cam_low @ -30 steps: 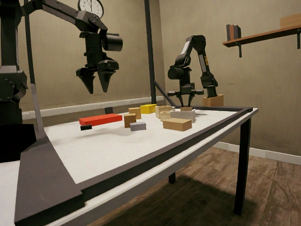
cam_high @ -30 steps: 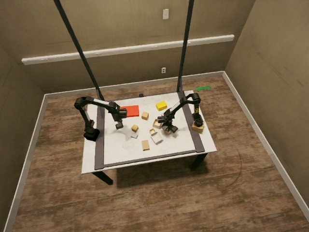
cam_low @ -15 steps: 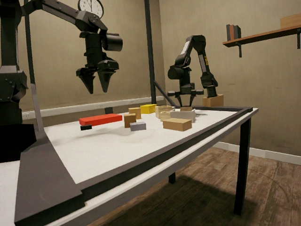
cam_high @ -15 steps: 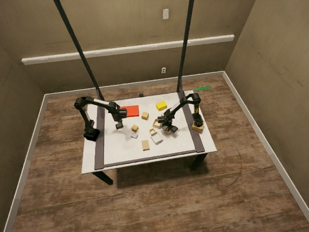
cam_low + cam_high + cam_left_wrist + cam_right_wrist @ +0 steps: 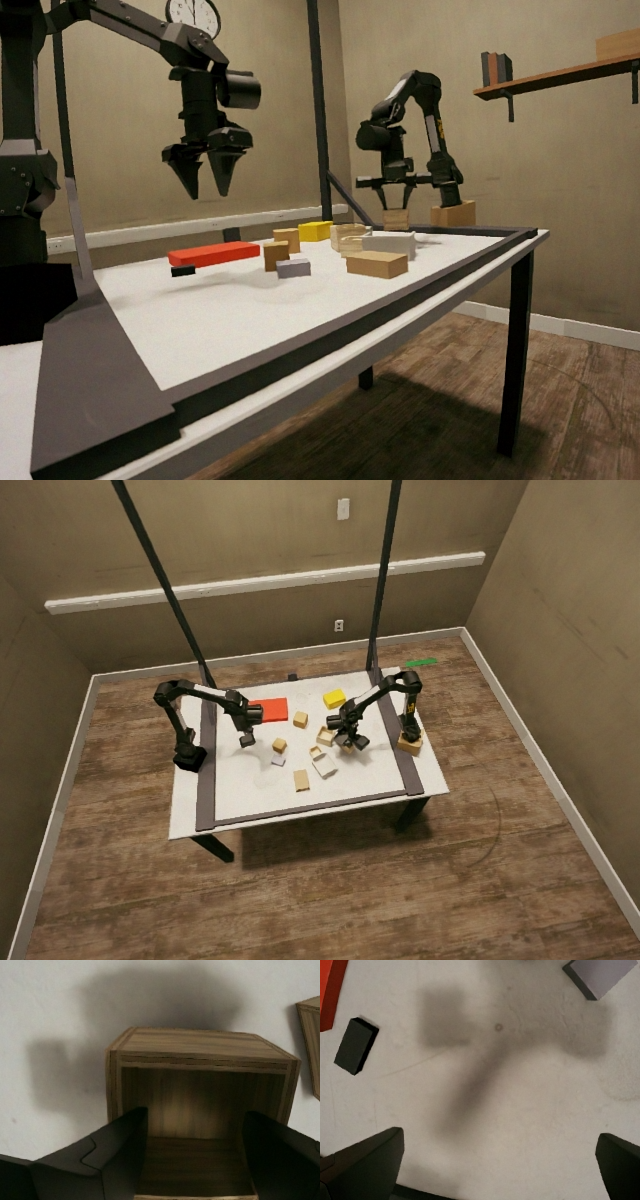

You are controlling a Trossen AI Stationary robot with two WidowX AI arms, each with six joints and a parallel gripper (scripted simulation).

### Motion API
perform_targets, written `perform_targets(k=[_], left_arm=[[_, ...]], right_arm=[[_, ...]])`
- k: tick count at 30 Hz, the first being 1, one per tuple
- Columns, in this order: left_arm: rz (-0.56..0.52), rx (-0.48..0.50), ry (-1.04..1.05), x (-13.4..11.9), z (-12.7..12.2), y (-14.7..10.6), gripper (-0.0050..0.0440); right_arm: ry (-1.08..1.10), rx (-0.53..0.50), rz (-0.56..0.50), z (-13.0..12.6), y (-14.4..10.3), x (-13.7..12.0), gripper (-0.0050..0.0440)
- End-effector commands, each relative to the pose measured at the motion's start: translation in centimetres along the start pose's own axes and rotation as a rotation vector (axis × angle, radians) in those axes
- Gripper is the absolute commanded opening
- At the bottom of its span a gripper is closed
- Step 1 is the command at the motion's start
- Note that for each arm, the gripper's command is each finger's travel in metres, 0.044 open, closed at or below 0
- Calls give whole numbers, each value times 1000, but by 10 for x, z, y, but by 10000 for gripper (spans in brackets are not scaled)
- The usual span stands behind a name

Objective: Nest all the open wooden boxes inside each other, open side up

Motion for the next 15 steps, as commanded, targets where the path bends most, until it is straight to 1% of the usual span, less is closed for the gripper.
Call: perform_targets(k=[1, 3, 5, 7, 10, 15], left_arm=[[-41, -23, 6, 6, -4, -28, 261], [-41, -23, 7, 6, -4, -28, 261], [-26, -14, 3, 6, -5, -20, 261], [-32, -13, 2, 10, -8, -19, 261], [-30, -12, 2, 11, -10, -20, 261], [-30, -11, 2, 20, -24, -27, 261]], right_arm=[[-1, -5, -22, 0, -6, 2, 400], [-1, -5, -22, 0, -6, 2, 400], [-1, -5, -22, 0, -6, 2, 400], [-1, -5, -22, 0, -6, 2, 400], [-1, -5, -22, 0, -6, 2, 400], [-1, -5, -22, 0, -6, 2, 400]])
Point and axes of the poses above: on each arm, the point midway between the two fingers, 35 mm back from their tips, its own y axis out along the fingers, its own z axis across the jaws, x = y × z, the point moved 2 cm from there along -y, back along the fingers, and after that the axes turned 12 degrees about y, right-handed, at the moved point
